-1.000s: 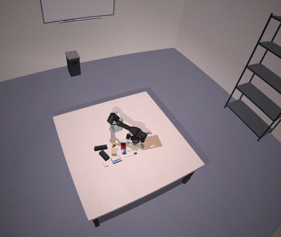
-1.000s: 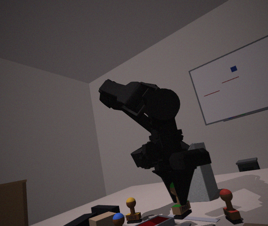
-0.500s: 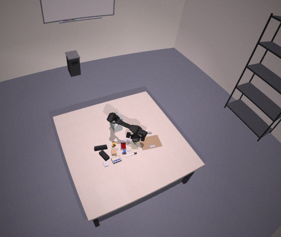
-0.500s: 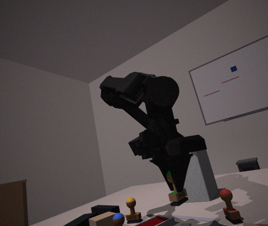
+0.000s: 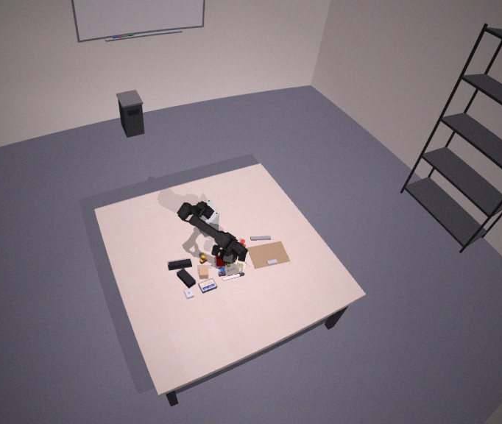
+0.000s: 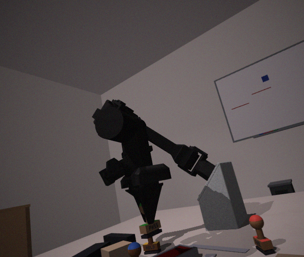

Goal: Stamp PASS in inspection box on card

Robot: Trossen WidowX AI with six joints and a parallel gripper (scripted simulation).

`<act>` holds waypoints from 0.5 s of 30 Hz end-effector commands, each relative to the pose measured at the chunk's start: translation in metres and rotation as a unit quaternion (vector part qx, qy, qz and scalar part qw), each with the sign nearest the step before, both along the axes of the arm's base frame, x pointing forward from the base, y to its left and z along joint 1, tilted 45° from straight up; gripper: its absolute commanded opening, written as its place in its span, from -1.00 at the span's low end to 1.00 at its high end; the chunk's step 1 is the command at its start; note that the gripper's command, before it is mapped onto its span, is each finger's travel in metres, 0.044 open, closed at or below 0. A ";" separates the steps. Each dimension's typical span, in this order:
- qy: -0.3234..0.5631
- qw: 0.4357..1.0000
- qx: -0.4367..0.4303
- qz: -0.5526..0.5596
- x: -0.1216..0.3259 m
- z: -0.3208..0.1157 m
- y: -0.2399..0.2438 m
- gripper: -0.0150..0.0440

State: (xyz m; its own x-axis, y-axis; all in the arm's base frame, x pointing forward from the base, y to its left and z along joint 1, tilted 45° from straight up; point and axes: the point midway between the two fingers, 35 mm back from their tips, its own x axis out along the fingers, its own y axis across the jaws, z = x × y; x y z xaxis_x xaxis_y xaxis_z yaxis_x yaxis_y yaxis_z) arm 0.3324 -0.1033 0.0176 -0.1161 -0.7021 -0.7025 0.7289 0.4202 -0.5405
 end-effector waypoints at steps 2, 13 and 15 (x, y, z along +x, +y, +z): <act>0.002 1.000 -0.005 -0.001 -0.004 0.026 -0.028 -0.49; 0.004 1.000 -0.012 -0.003 -0.014 0.056 -0.061 -0.49; 0.004 1.000 -0.012 -0.003 -0.014 0.053 -0.063 -0.49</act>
